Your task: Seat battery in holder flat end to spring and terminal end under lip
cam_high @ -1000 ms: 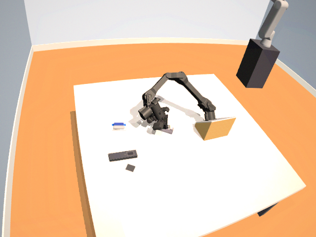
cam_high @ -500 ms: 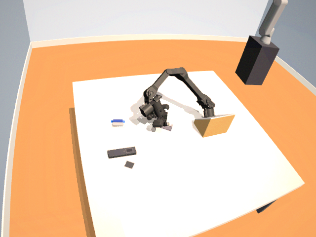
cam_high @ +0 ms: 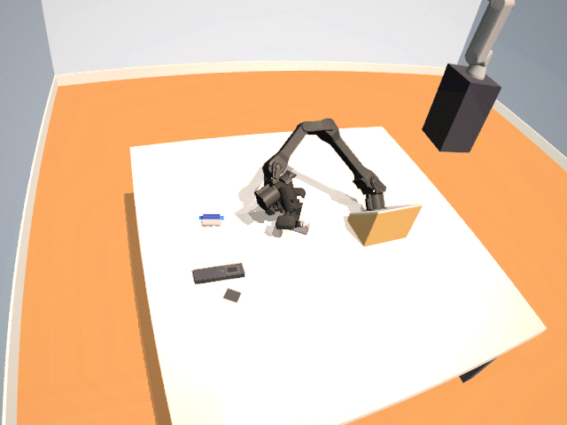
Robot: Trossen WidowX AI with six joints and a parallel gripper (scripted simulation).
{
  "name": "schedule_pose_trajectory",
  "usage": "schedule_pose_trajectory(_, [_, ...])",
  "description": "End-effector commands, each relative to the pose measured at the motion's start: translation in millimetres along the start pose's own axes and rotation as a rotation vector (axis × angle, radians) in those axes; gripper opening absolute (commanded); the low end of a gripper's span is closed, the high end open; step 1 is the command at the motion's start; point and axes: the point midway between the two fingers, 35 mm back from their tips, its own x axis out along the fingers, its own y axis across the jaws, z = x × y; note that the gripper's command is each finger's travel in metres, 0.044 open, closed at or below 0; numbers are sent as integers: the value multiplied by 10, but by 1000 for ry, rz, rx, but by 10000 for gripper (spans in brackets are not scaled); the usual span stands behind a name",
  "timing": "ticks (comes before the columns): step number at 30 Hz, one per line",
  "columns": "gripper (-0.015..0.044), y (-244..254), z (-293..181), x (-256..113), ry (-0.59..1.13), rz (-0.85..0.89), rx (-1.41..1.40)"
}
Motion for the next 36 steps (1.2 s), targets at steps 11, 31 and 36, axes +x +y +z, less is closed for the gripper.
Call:
schedule_pose_trajectory(11, [73, 17, 35, 24, -115, 5, 22])
schedule_pose_trajectory(31, [73, 4, 9, 52, -238, 7, 40])
schedule_pose_trajectory(36, [73, -3, 3, 59, -267, 9, 46])
